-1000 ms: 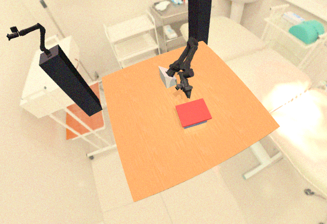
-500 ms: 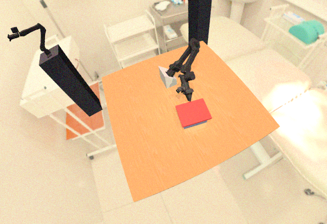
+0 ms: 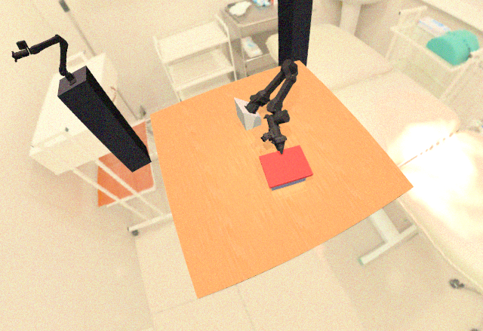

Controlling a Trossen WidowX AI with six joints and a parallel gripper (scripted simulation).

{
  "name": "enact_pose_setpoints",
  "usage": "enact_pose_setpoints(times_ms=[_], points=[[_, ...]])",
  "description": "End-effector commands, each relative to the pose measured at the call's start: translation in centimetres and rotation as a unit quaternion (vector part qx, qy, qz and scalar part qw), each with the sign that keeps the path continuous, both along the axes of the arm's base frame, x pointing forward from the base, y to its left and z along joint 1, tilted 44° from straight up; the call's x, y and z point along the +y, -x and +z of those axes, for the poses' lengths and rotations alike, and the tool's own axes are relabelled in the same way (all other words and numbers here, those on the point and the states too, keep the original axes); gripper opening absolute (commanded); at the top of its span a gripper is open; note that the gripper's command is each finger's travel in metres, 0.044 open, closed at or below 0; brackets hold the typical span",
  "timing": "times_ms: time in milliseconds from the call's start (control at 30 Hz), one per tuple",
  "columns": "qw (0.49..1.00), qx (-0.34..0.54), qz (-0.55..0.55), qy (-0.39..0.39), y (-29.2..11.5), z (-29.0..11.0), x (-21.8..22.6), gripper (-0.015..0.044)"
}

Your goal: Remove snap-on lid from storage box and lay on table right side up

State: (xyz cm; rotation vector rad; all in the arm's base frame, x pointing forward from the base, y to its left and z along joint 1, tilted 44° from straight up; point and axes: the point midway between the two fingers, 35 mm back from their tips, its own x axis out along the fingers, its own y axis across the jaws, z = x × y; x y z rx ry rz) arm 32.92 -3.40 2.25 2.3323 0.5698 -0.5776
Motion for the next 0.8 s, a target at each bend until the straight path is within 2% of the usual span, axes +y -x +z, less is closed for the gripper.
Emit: enact_pose_setpoints(times_ms=[0,533,667,767], points=[[1.0,0.001,-0.002,-0.001,-0.23,-0.26,0.14,0.0228],[1.0,0.001,-0.002,-0.001,-0.23,-0.26,0.14,0.0122],[1.0,0.001,-0.002,-0.001,-0.23,-0.26,0.14,0.0017],[1.0,0.001,0.001,-0.001,-0.17,-0.25,0.19,0.0]])
